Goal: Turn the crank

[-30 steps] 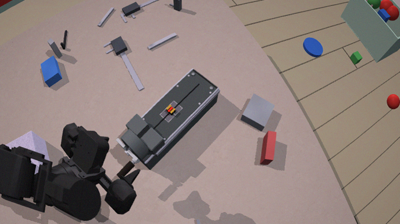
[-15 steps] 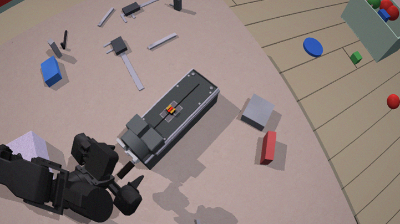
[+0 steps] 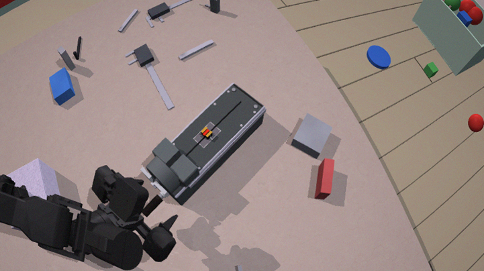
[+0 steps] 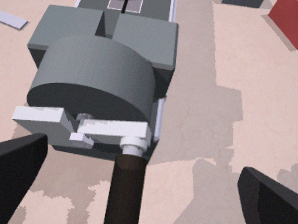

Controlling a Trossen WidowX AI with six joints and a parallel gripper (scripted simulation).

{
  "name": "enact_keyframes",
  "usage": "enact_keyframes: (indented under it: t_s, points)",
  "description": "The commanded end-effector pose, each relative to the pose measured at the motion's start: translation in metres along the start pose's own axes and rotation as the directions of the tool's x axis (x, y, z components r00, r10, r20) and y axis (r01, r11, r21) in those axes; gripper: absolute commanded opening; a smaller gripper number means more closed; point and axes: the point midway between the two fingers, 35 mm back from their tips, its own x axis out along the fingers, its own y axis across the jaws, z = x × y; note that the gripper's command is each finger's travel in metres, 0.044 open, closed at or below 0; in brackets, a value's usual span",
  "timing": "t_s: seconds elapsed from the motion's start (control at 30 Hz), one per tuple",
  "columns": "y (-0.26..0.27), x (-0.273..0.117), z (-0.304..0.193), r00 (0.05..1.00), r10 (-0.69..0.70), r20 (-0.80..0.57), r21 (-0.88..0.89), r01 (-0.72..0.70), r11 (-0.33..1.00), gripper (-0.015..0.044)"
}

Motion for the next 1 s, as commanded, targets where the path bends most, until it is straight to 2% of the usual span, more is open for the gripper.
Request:
enact_keyframes:
  t_s: [0.0,0.7,0.97]
  points:
    - [0.004,0.006,-0.008,1.000,0.014,-0.006,0.009,-0.014,1.000,0.0440]
    - [0.006,0.026,-0.031,1.000,0.014,-0.006,0.009,-0.014,1.000,0.0440]
    - [0.006,0.026,-0.031,1.000,0.014,-0.006,0.009,-0.014,1.000,0.0230]
